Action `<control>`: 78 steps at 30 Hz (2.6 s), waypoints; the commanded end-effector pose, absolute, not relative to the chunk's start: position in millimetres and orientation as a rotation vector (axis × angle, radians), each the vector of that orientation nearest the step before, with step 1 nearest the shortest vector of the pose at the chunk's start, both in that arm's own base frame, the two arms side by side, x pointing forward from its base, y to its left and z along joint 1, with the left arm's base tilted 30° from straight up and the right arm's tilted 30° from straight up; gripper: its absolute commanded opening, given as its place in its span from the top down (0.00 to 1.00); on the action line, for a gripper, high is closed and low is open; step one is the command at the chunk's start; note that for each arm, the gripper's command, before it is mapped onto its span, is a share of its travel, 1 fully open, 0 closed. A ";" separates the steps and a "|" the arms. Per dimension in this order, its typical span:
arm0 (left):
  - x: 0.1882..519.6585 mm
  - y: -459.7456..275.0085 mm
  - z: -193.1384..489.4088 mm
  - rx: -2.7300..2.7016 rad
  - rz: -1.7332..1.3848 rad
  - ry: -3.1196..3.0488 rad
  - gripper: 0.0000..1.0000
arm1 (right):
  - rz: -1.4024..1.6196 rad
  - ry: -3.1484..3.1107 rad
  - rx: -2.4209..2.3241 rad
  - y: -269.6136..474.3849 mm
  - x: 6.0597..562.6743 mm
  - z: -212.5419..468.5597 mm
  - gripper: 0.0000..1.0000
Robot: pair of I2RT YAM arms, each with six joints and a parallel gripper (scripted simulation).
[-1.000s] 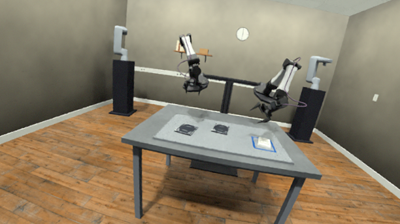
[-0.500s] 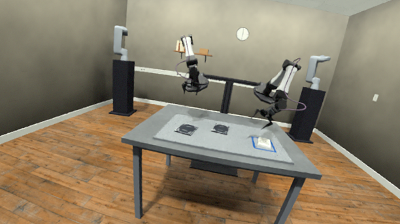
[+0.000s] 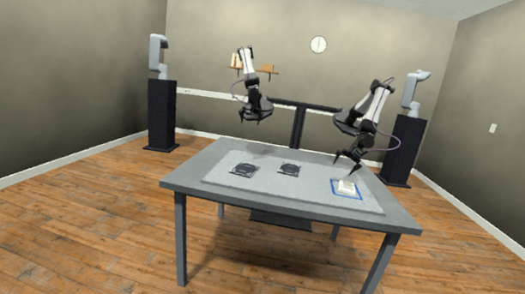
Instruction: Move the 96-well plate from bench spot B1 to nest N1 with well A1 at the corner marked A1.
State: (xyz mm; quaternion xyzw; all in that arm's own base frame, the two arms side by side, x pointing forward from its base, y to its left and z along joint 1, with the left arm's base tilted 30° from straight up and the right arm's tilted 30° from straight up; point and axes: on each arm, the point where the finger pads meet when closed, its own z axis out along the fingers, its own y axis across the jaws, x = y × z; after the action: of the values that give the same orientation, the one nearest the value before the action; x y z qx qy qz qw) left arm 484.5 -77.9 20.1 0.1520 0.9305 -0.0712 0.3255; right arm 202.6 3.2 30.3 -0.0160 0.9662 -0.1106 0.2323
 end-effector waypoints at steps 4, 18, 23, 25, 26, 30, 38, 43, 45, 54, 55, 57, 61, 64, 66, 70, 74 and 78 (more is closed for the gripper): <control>479.9 -59.5 1.4 0.348 0.010 2.558 0.00 | -0.293 2.650 -0.053 4.2 204.2 31.4 0.00; 468.7 -17.1 -7.3 0.284 0.355 2.666 0.00 | -0.293 2.650 -0.053 4.2 204.2 31.4 0.00; 468.6 -17.1 -7.3 0.284 0.355 2.666 0.00 | -0.293 2.650 -0.053 4.2 204.2 31.4 0.00; 469.7 -17.2 -3.4 0.282 0.354 2.657 0.00 | -0.293 2.650 -0.053 4.2 204.2 31.4 0.00; 469.7 -17.2 -3.5 0.282 0.354 2.657 0.00 | -0.293 2.650 -0.053 4.2 204.2 31.4 0.00; 468.6 -17.1 -4.6 0.283 0.354 2.661 0.00 | -0.293 2.650 -0.053 4.2 204.2 31.4 0.00; 468.5 -17.9 -4.9 0.286 0.348 2.662 0.00 | -0.293 2.650 -0.053 4.2 204.2 31.4 0.00; 468.0 -17.8 -4.8 0.287 0.348 2.662 0.00 | -0.293 2.650 -0.053 4.2 204.2 31.4 0.00; 468.0 -17.8 -4.8 0.287 0.348 2.662 0.00 | -0.293 2.650 -0.053 4.2 204.2 31.4 0.00; 468.0 -17.8 -4.8 0.287 0.348 2.662 0.00 | -0.293 2.650 -0.053 4.2 204.2 31.4 0.00; 468.0 -17.8 -4.8 0.287 0.348 2.662 0.00 | -0.293 2.650 -0.053 4.2 204.2 31.4 0.00; 468.0 -17.8 -4.8 0.287 0.348 2.662 0.00 | -0.293 2.650 -0.053 4.2 204.2 31.4 0.00; 468.0 -17.8 -4.8 0.287 0.348 2.662 0.00 | -0.293 2.650 -0.053 4.2 204.2 31.4 0.00; 468.0 -17.8 -4.8 0.287 0.348 2.662 0.00 | -0.293 2.650 -0.053 4.2 204.2 31.4 0.00; 468.0 -17.8 -4.8 0.287 0.348 2.662 0.00 | -0.293 2.650 -0.053 4.2 204.2 31.4 0.00; 468.0 -17.8 -4.8 0.287 0.348 2.662 0.00 | -0.293 2.650 -0.053 4.2 204.2 31.4 0.00; 468.0 -17.8 -4.8 0.287 0.348 2.662 0.00 | -0.293 2.650 -0.053 4.2 204.2 31.4 0.00; 468.0 -17.8 -4.8 0.287 0.348 2.662 0.00 | -0.293 2.650 -0.053 4.2 204.2 31.4 0.00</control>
State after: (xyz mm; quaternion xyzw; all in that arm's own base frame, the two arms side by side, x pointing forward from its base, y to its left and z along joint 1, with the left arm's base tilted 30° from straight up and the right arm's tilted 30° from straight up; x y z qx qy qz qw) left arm 468.6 -8.9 -2.4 0.0969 0.9613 0.1267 0.2246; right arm 202.6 3.2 30.3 -0.0160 0.9662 -0.1106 0.2323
